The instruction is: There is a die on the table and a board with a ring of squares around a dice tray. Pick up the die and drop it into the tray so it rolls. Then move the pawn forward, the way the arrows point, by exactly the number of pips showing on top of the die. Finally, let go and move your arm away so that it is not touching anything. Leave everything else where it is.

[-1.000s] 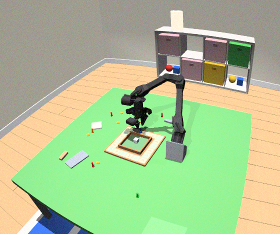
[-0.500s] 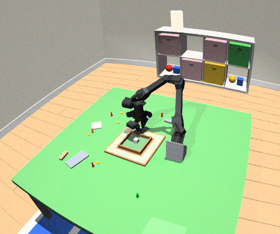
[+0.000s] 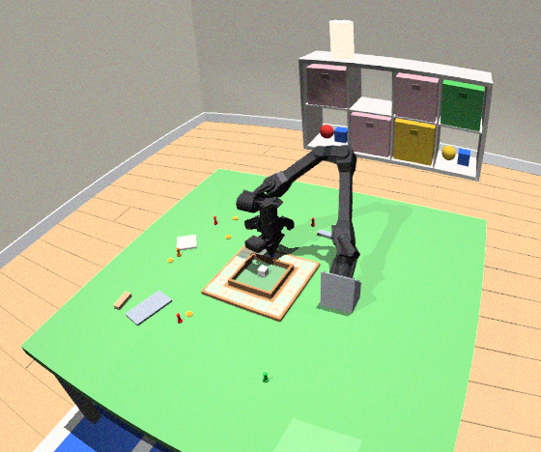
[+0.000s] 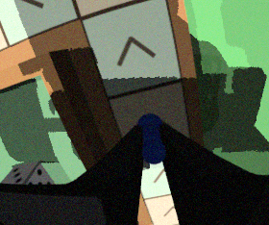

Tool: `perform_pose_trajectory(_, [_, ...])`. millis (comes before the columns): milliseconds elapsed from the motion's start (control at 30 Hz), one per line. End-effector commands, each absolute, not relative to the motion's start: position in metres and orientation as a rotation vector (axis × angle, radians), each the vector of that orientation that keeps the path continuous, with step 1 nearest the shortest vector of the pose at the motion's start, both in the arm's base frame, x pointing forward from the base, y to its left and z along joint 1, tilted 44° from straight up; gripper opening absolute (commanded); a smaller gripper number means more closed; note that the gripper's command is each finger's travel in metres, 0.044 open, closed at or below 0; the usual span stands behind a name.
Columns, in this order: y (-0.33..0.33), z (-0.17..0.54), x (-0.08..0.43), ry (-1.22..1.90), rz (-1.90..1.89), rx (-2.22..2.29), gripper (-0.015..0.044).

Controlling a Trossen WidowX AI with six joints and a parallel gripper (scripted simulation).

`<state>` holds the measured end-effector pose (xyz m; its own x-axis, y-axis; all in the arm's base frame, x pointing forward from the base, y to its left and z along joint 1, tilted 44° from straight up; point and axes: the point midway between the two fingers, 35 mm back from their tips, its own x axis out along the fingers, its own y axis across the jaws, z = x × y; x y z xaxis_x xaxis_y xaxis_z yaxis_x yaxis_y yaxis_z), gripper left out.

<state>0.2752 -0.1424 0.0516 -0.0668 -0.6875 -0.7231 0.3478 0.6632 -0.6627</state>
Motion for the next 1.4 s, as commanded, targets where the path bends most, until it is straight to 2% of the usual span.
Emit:
perform_pose_trajectory(0, [-0.143,0.052,0.275,1.396,-0.873,-0.316,0.0009])
perform_pose_trajectory(233, [-0.141,0.054,0.276,1.397,-0.872,-0.315,0.0])
perform_pose_trajectory(967, [-0.056,0.141,0.288,1.399,-0.869,-0.312,0.0])
perform_pose_trajectory(1367, [-0.044,0.117,0.314,1.398,-0.868,-0.311,0.0])
